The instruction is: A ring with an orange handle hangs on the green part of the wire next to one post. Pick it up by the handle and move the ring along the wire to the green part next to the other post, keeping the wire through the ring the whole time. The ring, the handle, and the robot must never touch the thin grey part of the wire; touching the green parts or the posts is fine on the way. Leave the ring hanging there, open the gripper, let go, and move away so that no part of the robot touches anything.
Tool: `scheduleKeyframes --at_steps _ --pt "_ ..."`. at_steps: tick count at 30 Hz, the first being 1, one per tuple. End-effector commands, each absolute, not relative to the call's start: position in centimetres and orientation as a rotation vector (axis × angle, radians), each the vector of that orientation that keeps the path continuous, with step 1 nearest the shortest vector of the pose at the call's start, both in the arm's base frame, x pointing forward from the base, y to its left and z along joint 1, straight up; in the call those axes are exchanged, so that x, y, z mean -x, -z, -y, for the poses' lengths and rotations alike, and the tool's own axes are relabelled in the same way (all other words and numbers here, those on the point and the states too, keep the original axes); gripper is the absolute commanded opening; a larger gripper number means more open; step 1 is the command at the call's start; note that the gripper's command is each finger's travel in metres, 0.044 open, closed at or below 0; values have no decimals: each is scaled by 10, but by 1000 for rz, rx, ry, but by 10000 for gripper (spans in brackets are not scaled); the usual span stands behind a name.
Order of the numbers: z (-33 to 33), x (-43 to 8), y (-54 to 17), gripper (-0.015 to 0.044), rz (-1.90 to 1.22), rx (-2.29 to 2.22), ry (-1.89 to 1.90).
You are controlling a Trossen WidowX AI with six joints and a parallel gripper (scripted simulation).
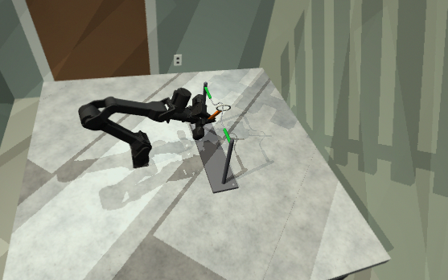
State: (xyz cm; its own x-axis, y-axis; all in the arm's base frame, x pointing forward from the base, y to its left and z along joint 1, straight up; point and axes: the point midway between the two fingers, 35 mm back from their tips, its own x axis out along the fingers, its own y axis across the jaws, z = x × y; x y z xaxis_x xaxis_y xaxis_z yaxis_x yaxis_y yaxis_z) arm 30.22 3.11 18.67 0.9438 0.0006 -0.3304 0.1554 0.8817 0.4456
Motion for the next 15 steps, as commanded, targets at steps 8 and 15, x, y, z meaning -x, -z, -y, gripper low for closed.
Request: scheduleKeyframes --at_steps 8,15 --pt "-2 -299 -179 -150 -310 -167 25" --pt "21 -300 -177 -150 -297 64 -13"
